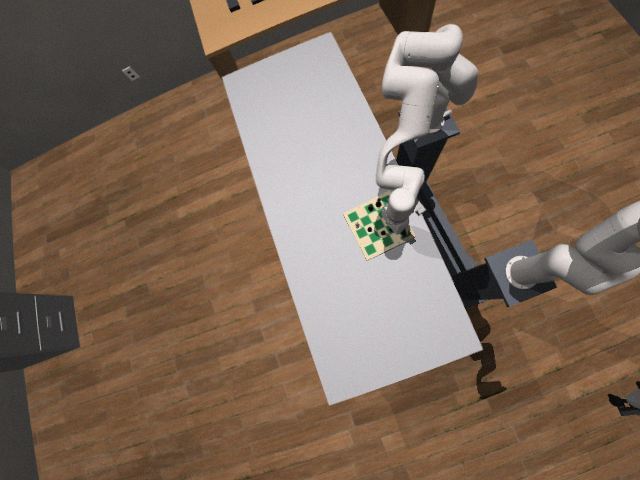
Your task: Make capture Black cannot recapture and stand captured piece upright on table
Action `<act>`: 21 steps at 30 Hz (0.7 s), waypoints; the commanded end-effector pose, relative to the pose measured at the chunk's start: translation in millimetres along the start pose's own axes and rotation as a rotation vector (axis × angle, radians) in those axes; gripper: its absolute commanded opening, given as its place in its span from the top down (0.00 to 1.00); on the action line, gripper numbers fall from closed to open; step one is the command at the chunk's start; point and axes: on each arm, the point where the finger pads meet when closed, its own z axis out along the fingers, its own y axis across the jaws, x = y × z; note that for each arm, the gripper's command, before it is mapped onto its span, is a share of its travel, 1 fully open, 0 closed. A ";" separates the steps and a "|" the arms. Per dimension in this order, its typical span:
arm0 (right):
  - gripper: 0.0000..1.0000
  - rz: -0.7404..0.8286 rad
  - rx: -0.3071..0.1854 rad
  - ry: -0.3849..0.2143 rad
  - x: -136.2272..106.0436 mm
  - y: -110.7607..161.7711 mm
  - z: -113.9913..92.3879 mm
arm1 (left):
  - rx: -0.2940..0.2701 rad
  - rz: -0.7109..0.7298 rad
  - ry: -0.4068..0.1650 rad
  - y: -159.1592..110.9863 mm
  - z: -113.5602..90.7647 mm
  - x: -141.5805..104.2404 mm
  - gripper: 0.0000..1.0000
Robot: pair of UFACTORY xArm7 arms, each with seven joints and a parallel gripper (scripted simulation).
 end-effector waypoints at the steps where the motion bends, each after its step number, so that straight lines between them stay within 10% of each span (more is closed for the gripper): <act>1: 0.65 0.000 -0.002 -0.004 -1.1 1.0 3.8 | -0.001 0.000 0.004 0.2 -1.4 0.9 0.00; 21: 0.65 0.000 -0.002 -0.004 -1.1 1.2 12.7 | -0.001 0.000 0.004 0.2 -1.4 0.9 0.00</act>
